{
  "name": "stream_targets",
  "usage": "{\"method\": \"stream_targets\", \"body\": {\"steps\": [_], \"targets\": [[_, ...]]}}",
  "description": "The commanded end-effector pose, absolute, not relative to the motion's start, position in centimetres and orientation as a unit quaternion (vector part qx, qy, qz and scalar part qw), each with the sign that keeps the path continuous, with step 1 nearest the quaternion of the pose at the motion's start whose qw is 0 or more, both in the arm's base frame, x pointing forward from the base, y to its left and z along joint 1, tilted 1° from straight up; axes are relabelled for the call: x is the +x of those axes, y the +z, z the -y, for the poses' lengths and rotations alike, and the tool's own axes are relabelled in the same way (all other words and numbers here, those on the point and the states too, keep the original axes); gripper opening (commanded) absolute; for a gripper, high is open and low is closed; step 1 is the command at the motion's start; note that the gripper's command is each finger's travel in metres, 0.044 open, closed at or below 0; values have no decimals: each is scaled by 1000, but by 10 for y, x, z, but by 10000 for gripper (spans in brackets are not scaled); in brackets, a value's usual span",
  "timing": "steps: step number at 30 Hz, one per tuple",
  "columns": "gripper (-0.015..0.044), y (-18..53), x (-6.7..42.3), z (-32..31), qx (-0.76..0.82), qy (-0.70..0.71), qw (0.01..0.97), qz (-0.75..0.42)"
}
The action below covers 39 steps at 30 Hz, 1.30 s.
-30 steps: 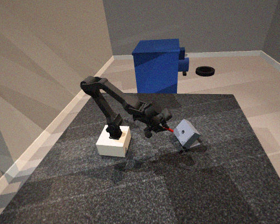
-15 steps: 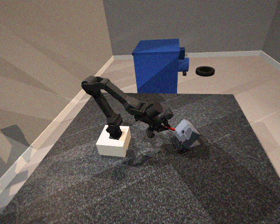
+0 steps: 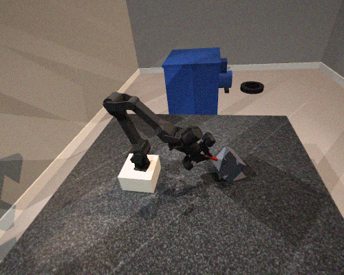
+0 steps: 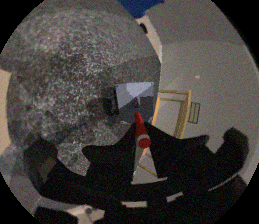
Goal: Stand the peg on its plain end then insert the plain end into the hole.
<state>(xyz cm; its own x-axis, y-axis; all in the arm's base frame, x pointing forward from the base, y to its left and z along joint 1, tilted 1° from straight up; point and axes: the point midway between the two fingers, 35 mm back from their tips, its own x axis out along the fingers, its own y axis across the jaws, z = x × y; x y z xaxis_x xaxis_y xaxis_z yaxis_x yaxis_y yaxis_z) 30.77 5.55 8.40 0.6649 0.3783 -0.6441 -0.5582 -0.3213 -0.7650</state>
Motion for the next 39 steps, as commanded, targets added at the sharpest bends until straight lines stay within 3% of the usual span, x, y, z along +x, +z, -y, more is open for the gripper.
{"method": "stream_targets", "body": {"steps": [1, 39], "targets": [[0, 80, 310, -58, -705, 405, 579, -64], [0, 60, 330, -77, -711, 403, 574, -47]]}}
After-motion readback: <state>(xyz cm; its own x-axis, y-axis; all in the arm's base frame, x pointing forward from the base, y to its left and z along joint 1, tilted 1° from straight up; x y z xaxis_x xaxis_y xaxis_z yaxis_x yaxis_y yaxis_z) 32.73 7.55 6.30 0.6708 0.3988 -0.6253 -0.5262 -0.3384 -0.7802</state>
